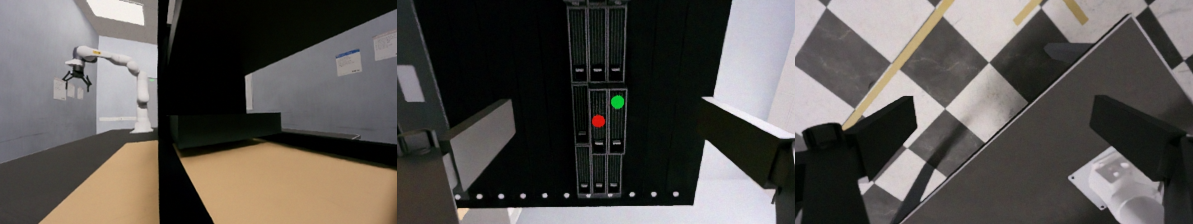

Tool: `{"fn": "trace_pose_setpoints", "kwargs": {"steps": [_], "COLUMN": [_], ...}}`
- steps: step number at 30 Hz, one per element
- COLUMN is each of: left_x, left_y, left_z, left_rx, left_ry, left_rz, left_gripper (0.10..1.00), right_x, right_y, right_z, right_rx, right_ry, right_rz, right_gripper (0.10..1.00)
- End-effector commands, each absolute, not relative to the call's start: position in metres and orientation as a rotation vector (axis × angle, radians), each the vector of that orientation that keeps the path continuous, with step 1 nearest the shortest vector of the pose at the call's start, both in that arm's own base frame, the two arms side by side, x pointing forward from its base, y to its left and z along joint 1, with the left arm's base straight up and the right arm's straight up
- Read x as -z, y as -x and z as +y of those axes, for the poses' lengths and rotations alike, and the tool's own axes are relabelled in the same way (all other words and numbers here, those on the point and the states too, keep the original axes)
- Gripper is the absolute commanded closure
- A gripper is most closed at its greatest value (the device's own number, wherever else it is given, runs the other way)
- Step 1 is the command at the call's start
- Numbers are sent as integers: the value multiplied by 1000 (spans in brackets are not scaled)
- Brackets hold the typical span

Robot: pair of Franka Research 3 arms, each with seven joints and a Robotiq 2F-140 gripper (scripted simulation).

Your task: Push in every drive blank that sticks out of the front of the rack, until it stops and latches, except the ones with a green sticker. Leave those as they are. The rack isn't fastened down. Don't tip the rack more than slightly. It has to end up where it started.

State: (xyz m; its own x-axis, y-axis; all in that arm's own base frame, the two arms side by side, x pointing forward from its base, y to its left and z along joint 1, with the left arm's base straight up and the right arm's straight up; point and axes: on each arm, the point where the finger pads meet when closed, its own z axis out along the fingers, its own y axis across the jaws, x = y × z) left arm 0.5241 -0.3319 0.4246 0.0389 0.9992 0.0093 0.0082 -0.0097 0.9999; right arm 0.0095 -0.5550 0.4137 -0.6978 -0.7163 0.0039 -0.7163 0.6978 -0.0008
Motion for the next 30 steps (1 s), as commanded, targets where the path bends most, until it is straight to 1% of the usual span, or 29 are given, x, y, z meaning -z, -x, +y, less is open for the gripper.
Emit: {"fn": "trace_pose_setpoints", "kwargs": {"steps": [1, 13, 30], "left_x": [-427, -427, -426], "left_y": [-540, -593, -614], "left_z": [-342, -386, -404], "left_rx": [-1183, -1183, -1183], "left_ry": [-1225, -1225, -1225], "left_rz": [1183, 1183, 1183], "left_gripper": [98, 98, 98], "right_x": [-413, -413, -413], "right_y": [-9, -9, -9], "right_z": [-554, -554, -554], "right_rx": [0, 0, 0], "right_ry": [-1226, -1226, -1226], "right_rz": [-2892, -2892, -2892], "right_gripper": [98, 98, 98]}}
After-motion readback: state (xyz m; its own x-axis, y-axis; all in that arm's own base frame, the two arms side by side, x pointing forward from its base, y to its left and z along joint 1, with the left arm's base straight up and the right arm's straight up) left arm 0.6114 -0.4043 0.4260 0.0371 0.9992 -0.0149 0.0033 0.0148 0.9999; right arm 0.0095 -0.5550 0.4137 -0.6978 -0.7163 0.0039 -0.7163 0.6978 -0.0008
